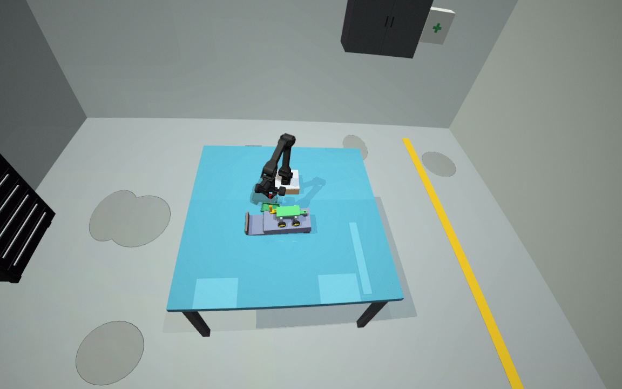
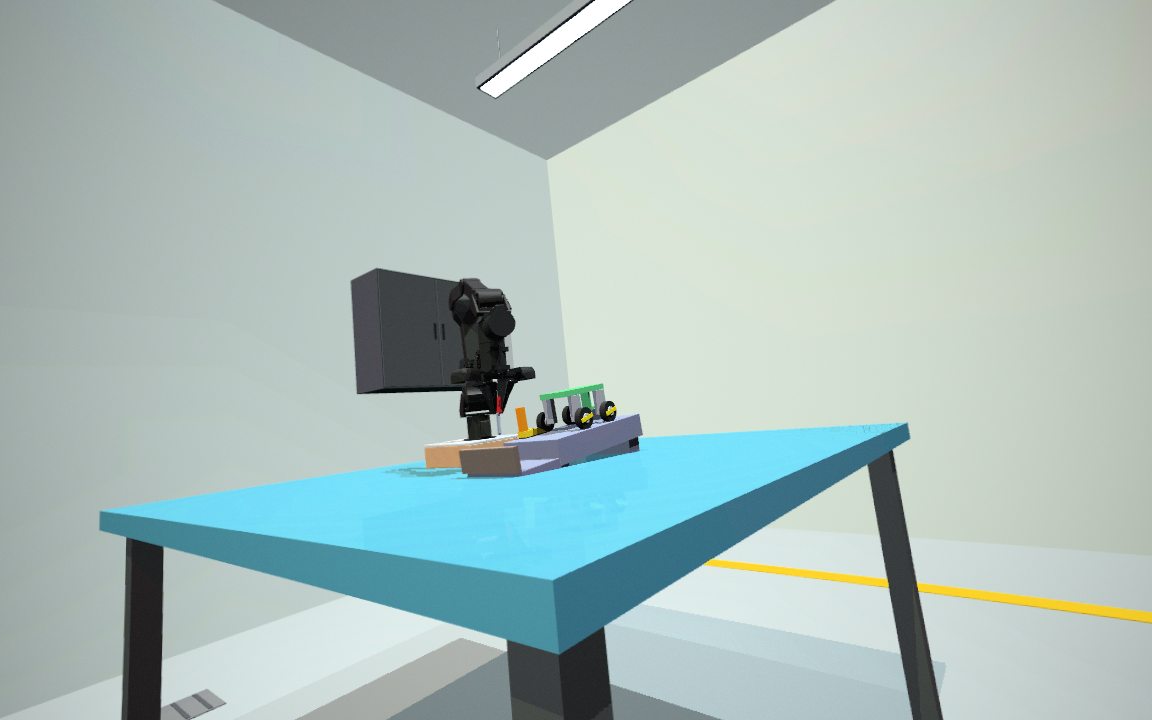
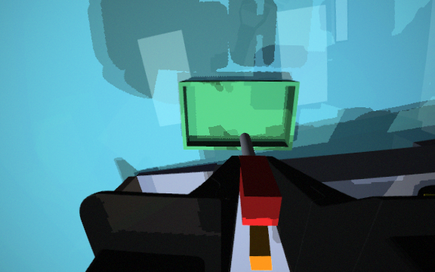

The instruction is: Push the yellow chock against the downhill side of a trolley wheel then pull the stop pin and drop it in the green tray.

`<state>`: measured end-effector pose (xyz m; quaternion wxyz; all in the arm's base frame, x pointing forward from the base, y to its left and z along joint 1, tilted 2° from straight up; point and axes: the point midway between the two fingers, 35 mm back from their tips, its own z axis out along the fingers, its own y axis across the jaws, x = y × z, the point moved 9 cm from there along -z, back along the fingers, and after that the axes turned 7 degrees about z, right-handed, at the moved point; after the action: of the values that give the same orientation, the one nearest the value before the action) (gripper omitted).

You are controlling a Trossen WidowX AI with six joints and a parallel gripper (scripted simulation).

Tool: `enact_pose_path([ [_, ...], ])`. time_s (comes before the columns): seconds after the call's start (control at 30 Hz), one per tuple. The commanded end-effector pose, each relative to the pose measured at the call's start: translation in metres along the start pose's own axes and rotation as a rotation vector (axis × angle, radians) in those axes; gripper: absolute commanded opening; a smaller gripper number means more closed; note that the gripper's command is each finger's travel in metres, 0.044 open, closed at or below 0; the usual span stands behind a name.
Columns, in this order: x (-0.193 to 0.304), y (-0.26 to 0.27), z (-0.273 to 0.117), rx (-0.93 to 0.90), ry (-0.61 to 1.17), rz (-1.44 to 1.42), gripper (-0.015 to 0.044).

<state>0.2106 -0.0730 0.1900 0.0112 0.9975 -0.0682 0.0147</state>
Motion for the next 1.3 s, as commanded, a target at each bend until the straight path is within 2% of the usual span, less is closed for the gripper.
enact_pose_path([
  [0.0,-0.003,0.001,0.001,-0.007,0.008,-0.006,0.0],
  [0.37,-0.003,-0.006,0.027,-0.162,0.024,-0.007,0.0],
  [0.7,-0.001,0.012,0.063,-0.18,0.027,-0.007,0.0],
  [0.87,-0.001,0.015,0.067,-0.181,0.027,-0.007,0.0],
  [1.1,-0.001,0.011,0.067,-0.18,0.027,-0.007,0.0184],
  [1.27,-0.002,0.007,0.069,-0.18,0.027,-0.007,0.019],
])
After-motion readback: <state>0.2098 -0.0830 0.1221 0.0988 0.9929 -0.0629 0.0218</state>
